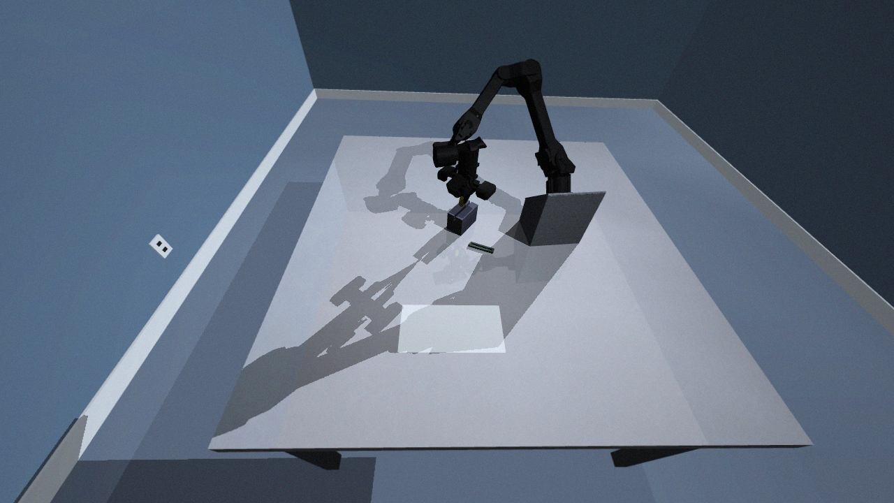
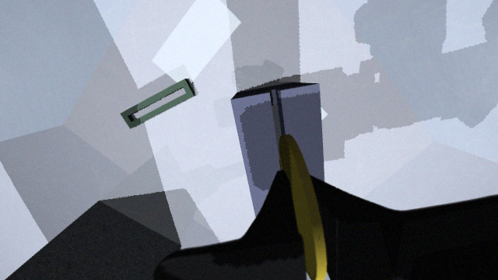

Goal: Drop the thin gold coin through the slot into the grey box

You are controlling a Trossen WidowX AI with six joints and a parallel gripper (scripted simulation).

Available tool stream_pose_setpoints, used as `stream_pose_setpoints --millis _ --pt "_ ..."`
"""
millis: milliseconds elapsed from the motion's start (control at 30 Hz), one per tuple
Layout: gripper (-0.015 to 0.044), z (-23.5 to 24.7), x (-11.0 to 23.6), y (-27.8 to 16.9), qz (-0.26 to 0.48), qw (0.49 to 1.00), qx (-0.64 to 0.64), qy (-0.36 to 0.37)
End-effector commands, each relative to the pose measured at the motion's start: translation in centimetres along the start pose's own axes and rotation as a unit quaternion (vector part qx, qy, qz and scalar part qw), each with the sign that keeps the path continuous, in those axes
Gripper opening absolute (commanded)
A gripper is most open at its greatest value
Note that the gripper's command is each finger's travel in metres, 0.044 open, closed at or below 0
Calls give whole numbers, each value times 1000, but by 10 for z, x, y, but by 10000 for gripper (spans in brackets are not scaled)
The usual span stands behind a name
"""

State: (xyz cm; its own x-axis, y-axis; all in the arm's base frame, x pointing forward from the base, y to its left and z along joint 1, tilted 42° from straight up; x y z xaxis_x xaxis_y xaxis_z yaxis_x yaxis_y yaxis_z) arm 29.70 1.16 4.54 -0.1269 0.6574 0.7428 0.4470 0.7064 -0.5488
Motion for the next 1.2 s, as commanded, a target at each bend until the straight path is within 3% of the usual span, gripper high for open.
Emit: stream_pose_setpoints --millis 0,1167 --pt "0 -4 1 -2 0 1000 1 0" --pt "0 -1 -4 -3 0 1000 6 1"
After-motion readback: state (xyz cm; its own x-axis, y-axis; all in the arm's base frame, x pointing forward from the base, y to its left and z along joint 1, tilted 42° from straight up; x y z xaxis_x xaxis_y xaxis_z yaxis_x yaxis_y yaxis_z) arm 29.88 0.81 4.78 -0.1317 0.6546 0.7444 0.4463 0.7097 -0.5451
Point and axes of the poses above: the point midway between the two fingers, 35 mm back from their tips, its own x axis back along the fingers, its own z axis across the jaws, y = z × x, the point moved 3 cm from there along x, back along the fingers, and after that the axes turned 9 degrees about x, right-handed, at the moved point
